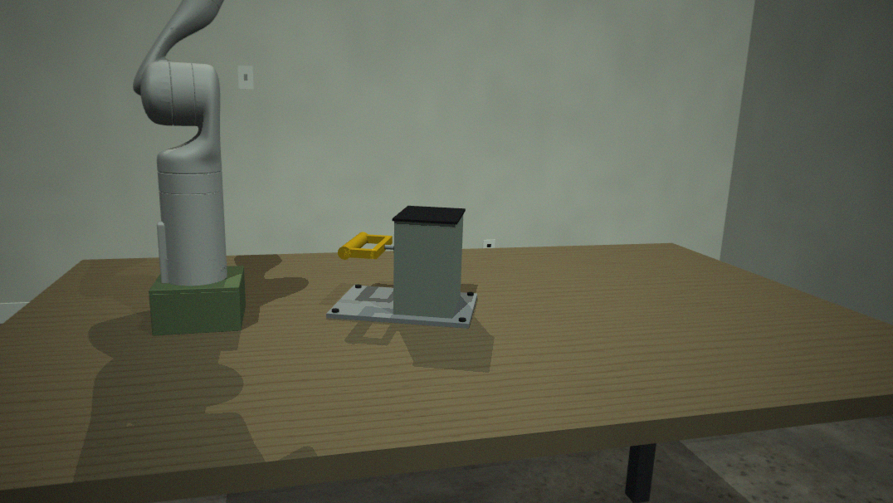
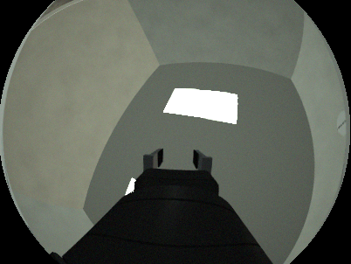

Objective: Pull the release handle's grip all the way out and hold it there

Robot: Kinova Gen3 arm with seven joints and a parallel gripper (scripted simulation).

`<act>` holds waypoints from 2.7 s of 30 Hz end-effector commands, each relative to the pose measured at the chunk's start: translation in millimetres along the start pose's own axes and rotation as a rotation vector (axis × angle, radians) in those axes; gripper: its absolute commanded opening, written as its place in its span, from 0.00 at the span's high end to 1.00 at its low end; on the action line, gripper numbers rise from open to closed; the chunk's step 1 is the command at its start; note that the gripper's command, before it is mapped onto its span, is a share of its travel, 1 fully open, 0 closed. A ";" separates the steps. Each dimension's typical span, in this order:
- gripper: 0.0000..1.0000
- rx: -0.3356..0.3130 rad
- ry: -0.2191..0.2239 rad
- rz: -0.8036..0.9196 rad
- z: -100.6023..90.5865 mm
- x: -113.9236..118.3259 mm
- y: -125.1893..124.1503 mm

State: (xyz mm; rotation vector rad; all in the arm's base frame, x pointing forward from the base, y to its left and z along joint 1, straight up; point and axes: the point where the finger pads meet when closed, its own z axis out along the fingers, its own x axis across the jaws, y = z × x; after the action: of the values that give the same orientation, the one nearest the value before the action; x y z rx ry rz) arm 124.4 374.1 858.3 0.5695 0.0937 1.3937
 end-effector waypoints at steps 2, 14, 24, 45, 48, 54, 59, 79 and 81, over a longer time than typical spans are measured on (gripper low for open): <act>0.00 0.000 -0.001 0.001 0.9 -0.7 0.2; 0.00 0.000 -0.001 0.001 0.9 -0.7 0.2; 0.00 0.005 -0.008 0.001 -0.2 -2.5 -1.3; 0.00 0.095 -0.098 0.009 -26.8 -22.6 -24.4; 0.00 0.124 -0.132 0.013 -34.8 -30.4 -31.6; 0.00 0.172 -0.186 0.020 -46.9 -43.0 -43.3; 0.00 0.247 -0.273 0.030 -66.2 -63.3 -61.5; 0.00 0.765 -0.857 0.097 -213.7 -196.0 -195.7; 0.00 0.846 -0.948 0.105 -236.8 -216.4 -215.9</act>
State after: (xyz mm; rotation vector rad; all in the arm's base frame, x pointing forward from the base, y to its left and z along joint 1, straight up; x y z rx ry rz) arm 175.8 255.6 537.9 1.7551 -0.0879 1.0687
